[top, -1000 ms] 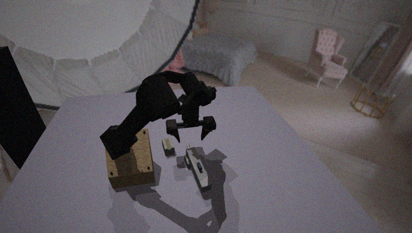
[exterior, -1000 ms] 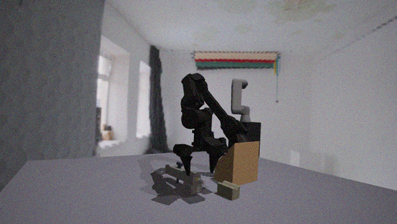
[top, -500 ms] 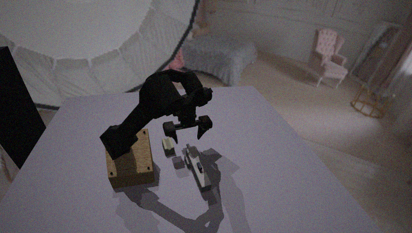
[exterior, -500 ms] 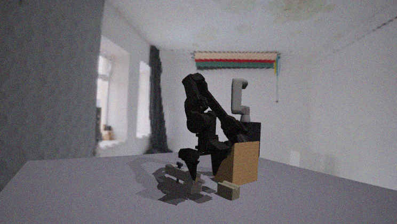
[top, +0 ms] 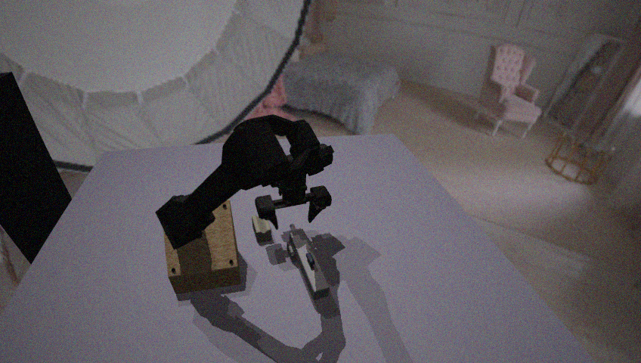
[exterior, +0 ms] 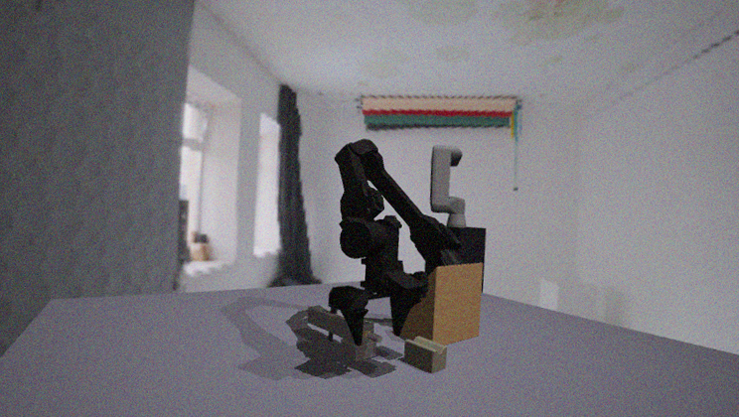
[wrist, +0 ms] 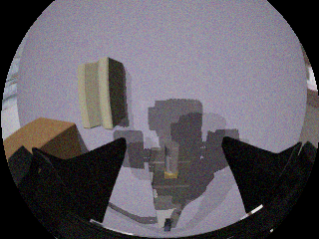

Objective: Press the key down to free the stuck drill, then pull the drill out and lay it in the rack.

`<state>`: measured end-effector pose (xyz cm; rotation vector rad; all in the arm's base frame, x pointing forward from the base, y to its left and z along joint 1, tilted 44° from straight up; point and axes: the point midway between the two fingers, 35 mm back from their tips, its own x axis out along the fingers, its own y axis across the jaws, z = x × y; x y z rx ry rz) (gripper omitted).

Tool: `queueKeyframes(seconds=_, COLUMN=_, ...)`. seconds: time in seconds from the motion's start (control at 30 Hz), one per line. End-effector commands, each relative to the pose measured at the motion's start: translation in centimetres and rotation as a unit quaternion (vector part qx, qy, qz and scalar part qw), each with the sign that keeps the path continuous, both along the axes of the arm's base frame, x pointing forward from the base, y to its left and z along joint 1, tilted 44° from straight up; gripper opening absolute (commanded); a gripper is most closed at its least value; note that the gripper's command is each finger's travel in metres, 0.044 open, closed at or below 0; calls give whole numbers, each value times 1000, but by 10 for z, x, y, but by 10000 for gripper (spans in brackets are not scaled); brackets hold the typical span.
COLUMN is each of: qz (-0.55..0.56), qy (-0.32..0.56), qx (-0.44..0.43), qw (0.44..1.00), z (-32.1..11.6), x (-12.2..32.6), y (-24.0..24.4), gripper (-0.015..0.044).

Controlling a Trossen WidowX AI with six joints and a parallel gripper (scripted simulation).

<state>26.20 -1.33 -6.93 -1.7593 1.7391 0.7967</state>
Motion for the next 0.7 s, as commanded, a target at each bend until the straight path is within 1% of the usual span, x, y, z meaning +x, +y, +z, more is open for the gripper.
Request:
queueKeyframes(seconds=0.0, qz=3, qy=5, qx=-4, qw=1000, z=-4, x=-3, y=-6, gripper=440)
queueKeyframes(seconds=0.67, qz=2, qy=5, qx=-6, qw=1000, z=-17, x=-4, y=-31, gripper=440)
